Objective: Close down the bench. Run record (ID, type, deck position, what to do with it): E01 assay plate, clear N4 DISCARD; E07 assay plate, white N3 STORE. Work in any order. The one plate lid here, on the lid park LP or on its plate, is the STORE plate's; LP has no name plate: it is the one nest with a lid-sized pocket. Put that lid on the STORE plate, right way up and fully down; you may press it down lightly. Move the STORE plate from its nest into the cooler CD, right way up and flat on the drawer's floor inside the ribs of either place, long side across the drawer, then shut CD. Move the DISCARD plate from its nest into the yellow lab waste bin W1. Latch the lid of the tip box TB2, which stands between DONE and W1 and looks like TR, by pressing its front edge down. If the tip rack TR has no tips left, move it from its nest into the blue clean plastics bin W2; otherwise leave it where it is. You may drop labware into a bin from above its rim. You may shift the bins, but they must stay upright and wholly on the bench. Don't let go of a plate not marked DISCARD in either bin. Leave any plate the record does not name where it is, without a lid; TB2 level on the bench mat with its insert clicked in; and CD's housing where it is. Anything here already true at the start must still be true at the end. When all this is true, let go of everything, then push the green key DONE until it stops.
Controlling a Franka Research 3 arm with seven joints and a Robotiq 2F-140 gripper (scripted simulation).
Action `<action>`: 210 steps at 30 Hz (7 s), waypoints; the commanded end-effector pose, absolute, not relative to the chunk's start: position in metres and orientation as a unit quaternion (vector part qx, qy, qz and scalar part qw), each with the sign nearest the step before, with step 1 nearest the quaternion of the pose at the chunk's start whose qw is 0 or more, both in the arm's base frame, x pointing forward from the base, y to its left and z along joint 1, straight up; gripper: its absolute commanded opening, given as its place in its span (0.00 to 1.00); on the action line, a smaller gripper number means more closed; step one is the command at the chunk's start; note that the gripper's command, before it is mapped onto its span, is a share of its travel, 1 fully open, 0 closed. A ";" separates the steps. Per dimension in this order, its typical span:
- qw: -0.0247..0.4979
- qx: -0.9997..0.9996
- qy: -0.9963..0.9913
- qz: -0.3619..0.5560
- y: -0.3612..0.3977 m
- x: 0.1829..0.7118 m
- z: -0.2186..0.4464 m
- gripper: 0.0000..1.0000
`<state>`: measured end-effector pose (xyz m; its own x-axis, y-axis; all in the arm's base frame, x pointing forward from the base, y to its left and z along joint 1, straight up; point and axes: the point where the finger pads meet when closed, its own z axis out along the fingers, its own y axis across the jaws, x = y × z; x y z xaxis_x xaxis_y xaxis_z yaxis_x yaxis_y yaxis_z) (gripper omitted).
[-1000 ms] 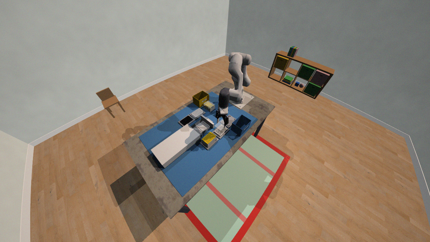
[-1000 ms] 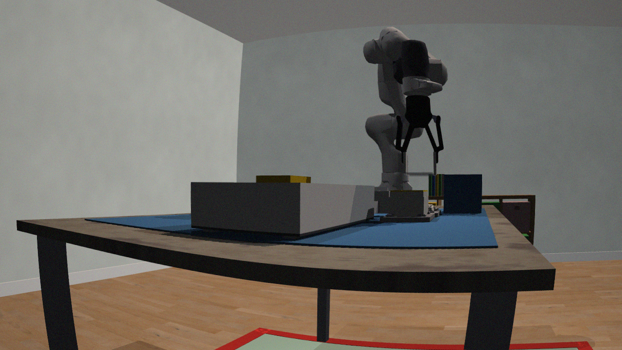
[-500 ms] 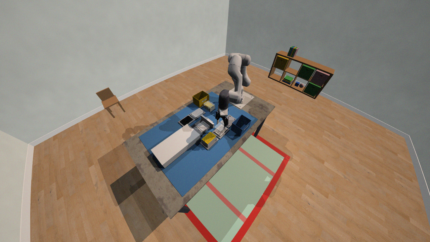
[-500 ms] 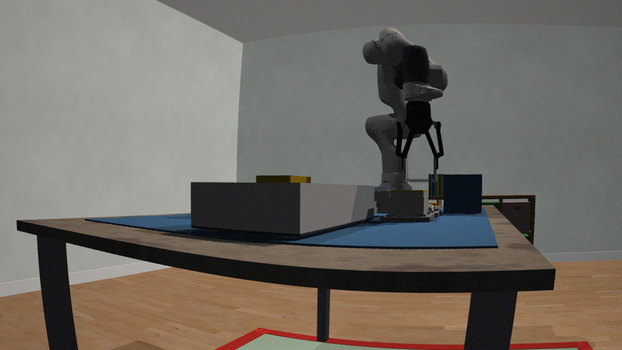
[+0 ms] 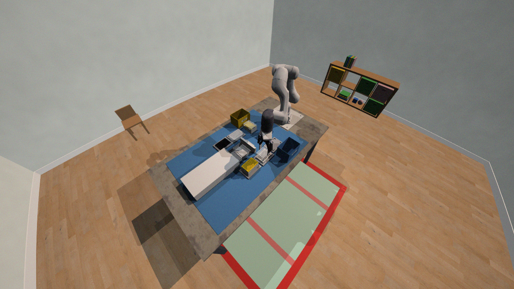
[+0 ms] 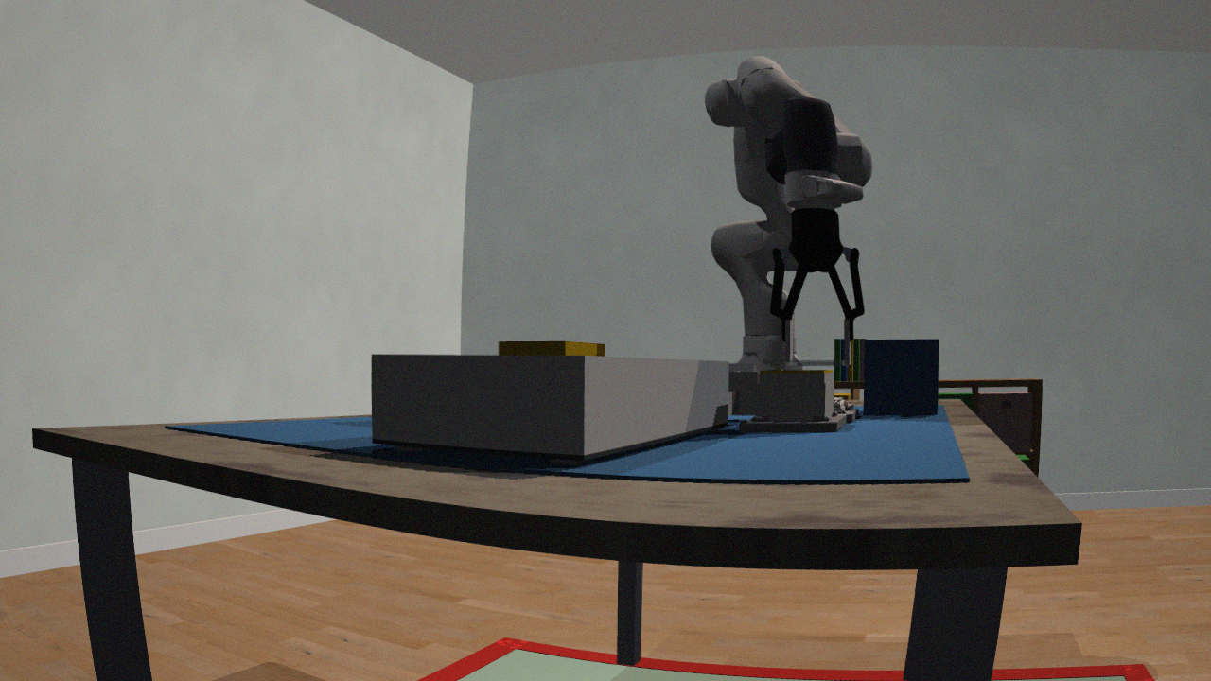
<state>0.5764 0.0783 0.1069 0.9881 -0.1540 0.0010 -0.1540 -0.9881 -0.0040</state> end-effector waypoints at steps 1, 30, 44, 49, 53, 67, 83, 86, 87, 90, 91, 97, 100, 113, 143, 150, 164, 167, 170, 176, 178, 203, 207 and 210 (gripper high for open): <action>0.002 -0.997 0.080 -0.004 0.079 0.578 0.101 0.00; 0.002 -0.997 0.080 -0.004 0.079 0.578 0.068 0.00; 0.002 -0.997 0.080 -0.004 0.079 0.578 0.063 0.00; 0.002 -0.997 0.080 -0.004 0.079 0.578 0.063 0.00; 0.002 -0.997 0.080 -0.004 0.079 0.577 0.063 0.00; 0.002 -0.997 0.080 -0.004 0.079 0.577 0.063 0.00; 0.002 -0.997 0.080 -0.004 0.079 0.577 0.063 0.00; 0.002 -0.997 0.080 -0.004 0.079 0.577 0.063 0.00; 0.002 -0.997 0.080 -0.004 0.079 0.577 0.063 0.00; 0.002 -0.997 0.080 -0.004 0.079 0.577 0.063 0.00; 0.002 -0.997 0.080 -0.004 0.079 0.577 0.063 0.00; 0.002 -0.997 0.080 -0.004 0.079 0.577 0.061 0.00; 0.002 -0.997 0.080 -0.004 0.079 0.577 0.060 0.00; 0.002 -0.997 0.080 -0.004 0.079 0.577 0.056 0.00; 0.002 -0.997 0.080 -0.004 0.079 0.576 0.055 0.00; 0.002 -0.997 0.080 -0.004 0.079 0.576 0.055 0.00; 0.002 -0.997 0.080 -0.004 0.079 0.576 0.055 0.00; 0.002 -0.997 0.080 -0.004 0.079 0.576 0.055 0.00; 0.002 -0.997 0.080 -0.004 0.079 0.576 0.055 0.00; 0.002 -0.997 0.080 -0.004 0.079 0.576 0.054 0.00; 0.002 -0.997 0.080 -0.004 0.079 0.576 0.053 0.00; 0.002 -0.997 0.080 -0.004 0.079 0.576 0.048 0.00; 0.002 -0.997 0.080 -0.004 0.079 0.576 0.048 0.00; 0.002 -0.997 0.080 -0.004 0.079 0.576 0.048 0.00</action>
<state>0.5771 0.0787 0.0500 0.9873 -0.1584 0.0073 -0.1584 -0.9874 -0.0051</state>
